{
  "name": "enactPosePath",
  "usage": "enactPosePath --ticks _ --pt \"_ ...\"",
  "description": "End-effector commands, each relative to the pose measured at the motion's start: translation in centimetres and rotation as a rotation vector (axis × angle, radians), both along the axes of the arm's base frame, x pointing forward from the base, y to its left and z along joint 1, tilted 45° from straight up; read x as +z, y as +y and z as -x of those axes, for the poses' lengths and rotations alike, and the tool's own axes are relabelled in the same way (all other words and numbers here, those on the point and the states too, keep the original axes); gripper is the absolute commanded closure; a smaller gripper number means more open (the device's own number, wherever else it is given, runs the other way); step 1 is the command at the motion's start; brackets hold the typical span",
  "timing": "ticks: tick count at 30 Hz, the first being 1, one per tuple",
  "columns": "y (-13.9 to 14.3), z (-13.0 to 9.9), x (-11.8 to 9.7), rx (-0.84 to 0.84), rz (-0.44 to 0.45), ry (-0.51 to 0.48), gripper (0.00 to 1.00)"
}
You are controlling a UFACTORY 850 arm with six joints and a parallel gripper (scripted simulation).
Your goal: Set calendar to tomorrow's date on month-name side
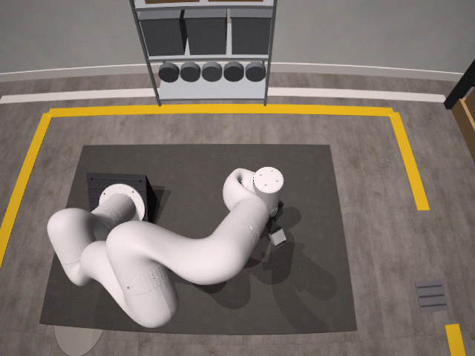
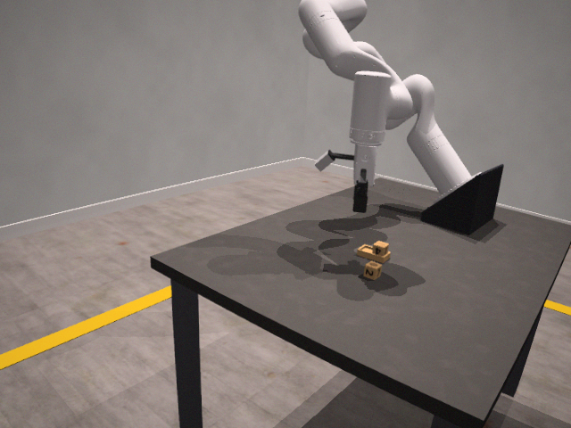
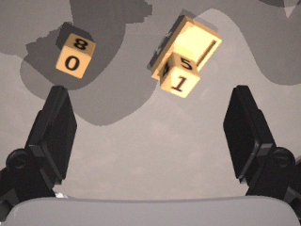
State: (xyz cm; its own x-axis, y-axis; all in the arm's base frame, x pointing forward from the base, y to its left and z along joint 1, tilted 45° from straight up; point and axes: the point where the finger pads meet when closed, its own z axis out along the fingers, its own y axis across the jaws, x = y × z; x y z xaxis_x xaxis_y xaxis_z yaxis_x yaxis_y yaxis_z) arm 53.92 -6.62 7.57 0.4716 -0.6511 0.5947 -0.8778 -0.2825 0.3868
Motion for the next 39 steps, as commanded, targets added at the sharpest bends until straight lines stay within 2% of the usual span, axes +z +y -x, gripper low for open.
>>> enactPosePath --ticks 1,6,18,20,23,34,37,39 --pt "0.1 -0.1 -0.1 0.024 -0.003 0.022 0.00" --pt "0.1 -0.3 -0.3 0.069 -0.008 0.067 0.00" --pt "0.4 -1.0 -1.6 0.346 -0.041 0.343 0.00" --pt "0.4 -1.0 -1.6 0.346 -0.041 0.343 0.00" --pt "0.5 -1.3 -2.1 0.444 -0.053 0.441 0.00" --pt "0.8 -1.9 -3.3 0.675 -0.080 0.672 0.00" --pt "0.8 -1.9 -3.3 0.684 -0.081 0.681 0.00" --pt "0.9 -2.1 -3.8 0.774 -0.091 0.771 0.00"
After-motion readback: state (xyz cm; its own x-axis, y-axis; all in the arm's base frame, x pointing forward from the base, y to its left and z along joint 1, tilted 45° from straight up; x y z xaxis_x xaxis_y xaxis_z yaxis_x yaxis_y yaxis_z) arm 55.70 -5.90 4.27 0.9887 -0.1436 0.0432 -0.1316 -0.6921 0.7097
